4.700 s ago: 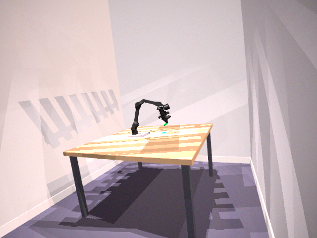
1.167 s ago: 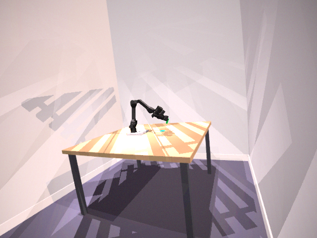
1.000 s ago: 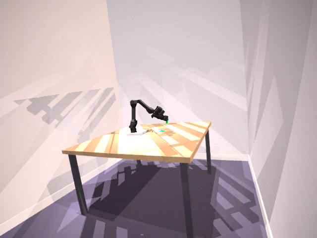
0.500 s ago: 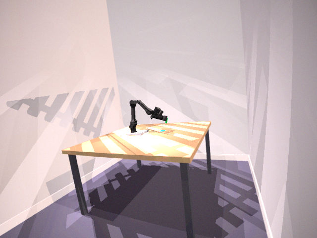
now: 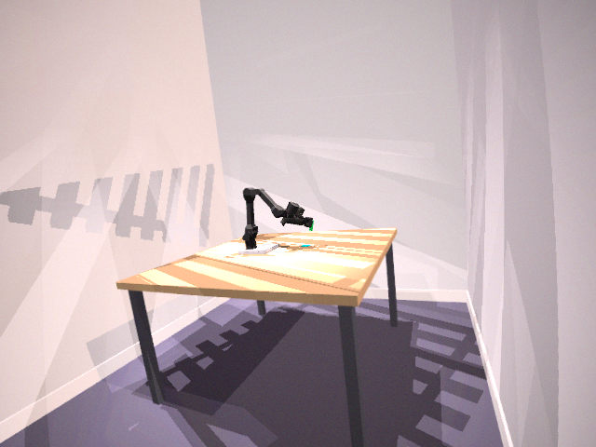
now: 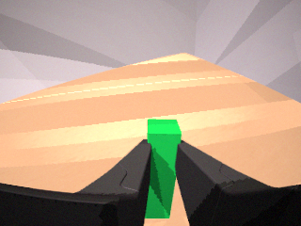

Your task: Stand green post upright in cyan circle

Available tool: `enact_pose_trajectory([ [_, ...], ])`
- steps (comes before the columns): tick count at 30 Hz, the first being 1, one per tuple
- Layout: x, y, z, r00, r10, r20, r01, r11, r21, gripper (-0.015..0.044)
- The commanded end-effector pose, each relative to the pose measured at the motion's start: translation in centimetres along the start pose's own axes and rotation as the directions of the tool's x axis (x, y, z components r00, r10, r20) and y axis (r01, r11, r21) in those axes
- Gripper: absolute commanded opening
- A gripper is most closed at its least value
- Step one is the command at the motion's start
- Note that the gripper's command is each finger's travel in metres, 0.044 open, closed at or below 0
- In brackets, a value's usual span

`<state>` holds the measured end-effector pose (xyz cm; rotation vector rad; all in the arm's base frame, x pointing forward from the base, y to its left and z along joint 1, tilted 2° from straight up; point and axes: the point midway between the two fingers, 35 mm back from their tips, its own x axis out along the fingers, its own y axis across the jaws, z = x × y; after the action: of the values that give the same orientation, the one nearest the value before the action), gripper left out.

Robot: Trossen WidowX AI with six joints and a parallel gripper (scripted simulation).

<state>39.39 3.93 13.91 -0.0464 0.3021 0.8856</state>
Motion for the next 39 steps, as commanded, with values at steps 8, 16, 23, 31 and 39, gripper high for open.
enact_pose_trajectory([
  [8, -0.8, 0.8, 0.0, 0.999, 0.023, 0.049, -0.023, 1.000, -0.016, 0.0023],
  [16, -1.4, 1.3, -0.1, 0.996, 0.040, 0.082, -0.038, 0.999, -0.033, 0.0023],
  [23, -2.0, 1.9, -0.2, 0.992, 0.057, 0.109, -0.051, 0.997, -0.049, 0.0023],
  [31, -2.6, 2.5, -0.3, 0.988, 0.076, 0.137, -0.067, 0.995, -0.069, 0.0023],
  [39, -3.3, 3.3, -0.4, 0.982, 0.097, 0.163, -0.083, 0.992, -0.091, 0.0023],
])
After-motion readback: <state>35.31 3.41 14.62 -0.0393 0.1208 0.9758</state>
